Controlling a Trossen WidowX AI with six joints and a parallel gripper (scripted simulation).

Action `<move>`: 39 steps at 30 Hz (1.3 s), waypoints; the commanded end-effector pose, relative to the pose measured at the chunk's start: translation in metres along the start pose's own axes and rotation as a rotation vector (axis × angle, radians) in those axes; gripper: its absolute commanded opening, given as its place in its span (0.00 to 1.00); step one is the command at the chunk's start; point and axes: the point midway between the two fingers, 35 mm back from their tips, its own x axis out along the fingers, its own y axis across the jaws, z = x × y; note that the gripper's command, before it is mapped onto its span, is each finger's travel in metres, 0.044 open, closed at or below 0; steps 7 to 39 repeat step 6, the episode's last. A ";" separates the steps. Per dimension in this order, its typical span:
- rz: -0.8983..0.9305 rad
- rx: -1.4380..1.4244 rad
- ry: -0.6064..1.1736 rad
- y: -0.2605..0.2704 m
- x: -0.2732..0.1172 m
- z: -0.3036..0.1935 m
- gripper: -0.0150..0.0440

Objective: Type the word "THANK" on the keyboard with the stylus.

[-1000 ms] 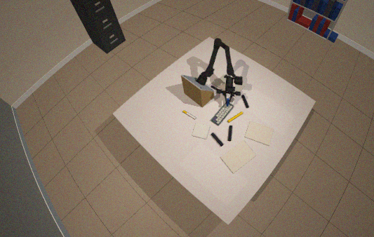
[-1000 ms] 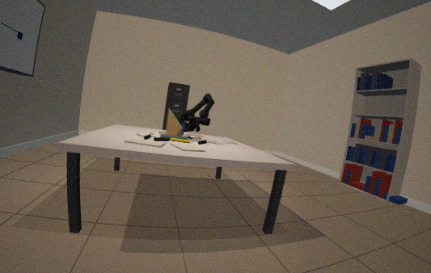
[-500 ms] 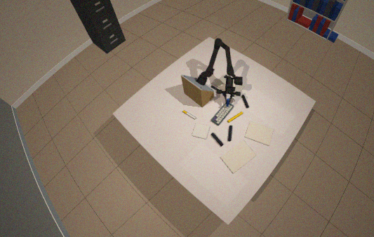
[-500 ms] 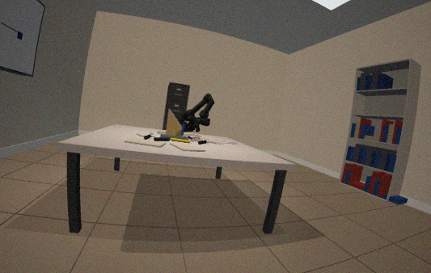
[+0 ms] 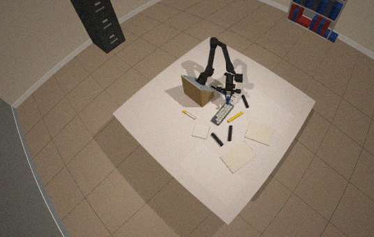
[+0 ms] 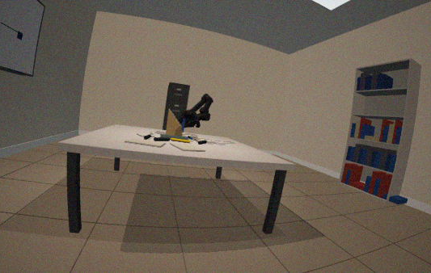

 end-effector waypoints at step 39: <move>0.000 0.000 0.000 0.000 -0.001 0.001 0.39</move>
